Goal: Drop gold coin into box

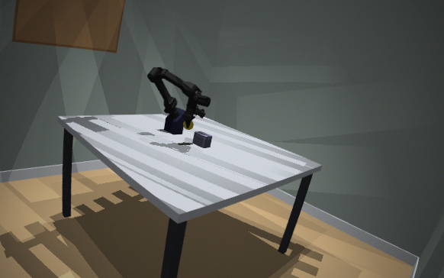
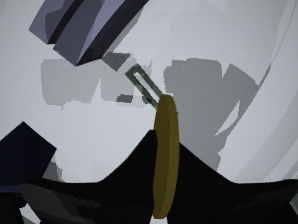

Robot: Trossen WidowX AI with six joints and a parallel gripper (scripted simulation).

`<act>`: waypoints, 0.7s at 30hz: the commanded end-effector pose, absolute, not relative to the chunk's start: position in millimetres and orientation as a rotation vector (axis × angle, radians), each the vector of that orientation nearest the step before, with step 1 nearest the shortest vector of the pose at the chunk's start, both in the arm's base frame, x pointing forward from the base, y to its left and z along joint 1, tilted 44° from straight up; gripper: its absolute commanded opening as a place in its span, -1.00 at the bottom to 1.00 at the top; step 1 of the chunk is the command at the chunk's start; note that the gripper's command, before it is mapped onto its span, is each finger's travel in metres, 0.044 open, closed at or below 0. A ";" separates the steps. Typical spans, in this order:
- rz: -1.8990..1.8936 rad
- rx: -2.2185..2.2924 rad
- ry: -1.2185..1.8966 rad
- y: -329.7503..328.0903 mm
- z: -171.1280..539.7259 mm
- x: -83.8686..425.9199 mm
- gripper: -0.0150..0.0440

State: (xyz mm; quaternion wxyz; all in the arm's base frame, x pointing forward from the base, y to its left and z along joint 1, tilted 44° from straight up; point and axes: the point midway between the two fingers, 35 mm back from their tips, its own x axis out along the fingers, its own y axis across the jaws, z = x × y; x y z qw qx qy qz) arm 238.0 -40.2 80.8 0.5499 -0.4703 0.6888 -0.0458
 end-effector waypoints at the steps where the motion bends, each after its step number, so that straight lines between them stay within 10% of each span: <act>1: -0.220 -0.999 1.601 -39.0 79.4 237.5 -0.49; 21: -0.558 -0.644 1.461 -36.3 77.3 237.5 -0.49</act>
